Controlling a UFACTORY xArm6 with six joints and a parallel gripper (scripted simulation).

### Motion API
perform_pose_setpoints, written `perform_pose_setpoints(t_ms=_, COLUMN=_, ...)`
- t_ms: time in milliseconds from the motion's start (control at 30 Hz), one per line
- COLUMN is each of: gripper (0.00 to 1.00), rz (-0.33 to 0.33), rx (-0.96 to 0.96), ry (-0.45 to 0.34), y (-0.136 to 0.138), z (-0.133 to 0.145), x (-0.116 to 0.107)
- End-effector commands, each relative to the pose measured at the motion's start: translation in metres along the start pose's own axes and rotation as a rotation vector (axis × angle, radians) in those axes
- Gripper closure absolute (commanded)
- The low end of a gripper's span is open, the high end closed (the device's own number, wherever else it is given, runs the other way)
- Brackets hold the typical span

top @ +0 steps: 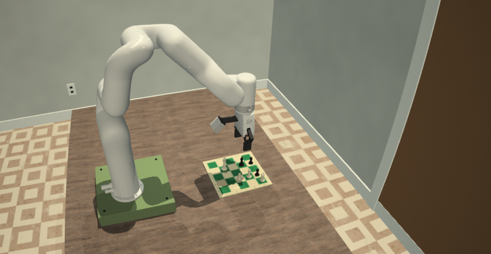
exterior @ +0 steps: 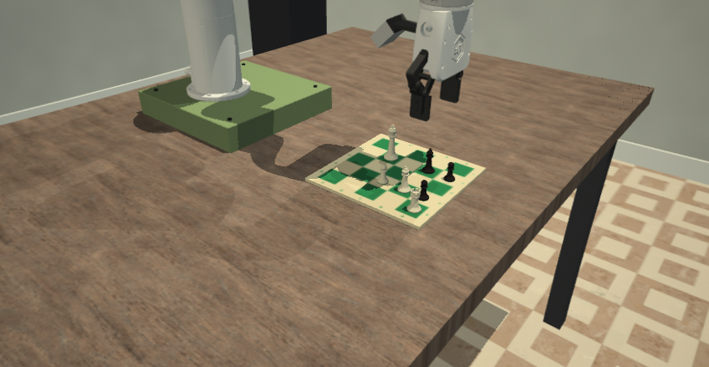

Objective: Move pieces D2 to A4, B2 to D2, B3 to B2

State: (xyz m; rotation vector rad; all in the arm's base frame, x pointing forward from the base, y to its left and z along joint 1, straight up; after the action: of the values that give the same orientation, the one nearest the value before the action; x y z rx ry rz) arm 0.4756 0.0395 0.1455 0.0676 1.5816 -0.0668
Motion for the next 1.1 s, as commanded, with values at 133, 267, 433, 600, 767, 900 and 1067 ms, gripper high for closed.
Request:
perform_pose_setpoints(t_ms=133, gripper=0.0, rz=0.001, rx=0.0, ry=-0.005, y=0.0, z=0.001, x=-0.013)
perform_pose_setpoints(t_ms=267, gripper=0.0, rz=0.001, rx=0.0, ry=-0.005, y=0.0, z=0.001, x=-0.028)
perform_pose_setpoints(t_ms=433, gripper=0.0, rz=0.001, rx=0.0, ry=-0.005, y=0.0, z=0.001, x=-0.041)
perform_pose_setpoints(t_ms=600, gripper=0.0, rz=0.001, rx=0.0, ry=-0.005, y=0.0, z=0.001, x=-0.061)
perform_pose_setpoints(t_ms=767, gripper=0.0, rz=0.001, rx=0.0, ry=-0.005, y=0.0, z=0.001, x=-0.071)
perform_pose_setpoints(t_ms=900, gripper=0.0, rz=0.001, rx=0.0, ry=-0.005, y=0.0, z=0.001, x=-0.072)
perform_pose_setpoints(t_ms=1067, gripper=0.0, rz=0.001, rx=0.0, ry=-0.005, y=0.0, z=0.001, x=-0.072)
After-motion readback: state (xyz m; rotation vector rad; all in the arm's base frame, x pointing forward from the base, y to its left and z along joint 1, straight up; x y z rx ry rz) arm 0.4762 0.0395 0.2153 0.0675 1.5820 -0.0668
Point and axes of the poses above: the point where the finger pads meet when closed, its own x axis out along the fingers, its own y axis across the jaws, z = x × y, the point moved 7 cm from there along -x, back along the fingers, and after that the axes turned 4 degrees about x, right-handed, at the moved point
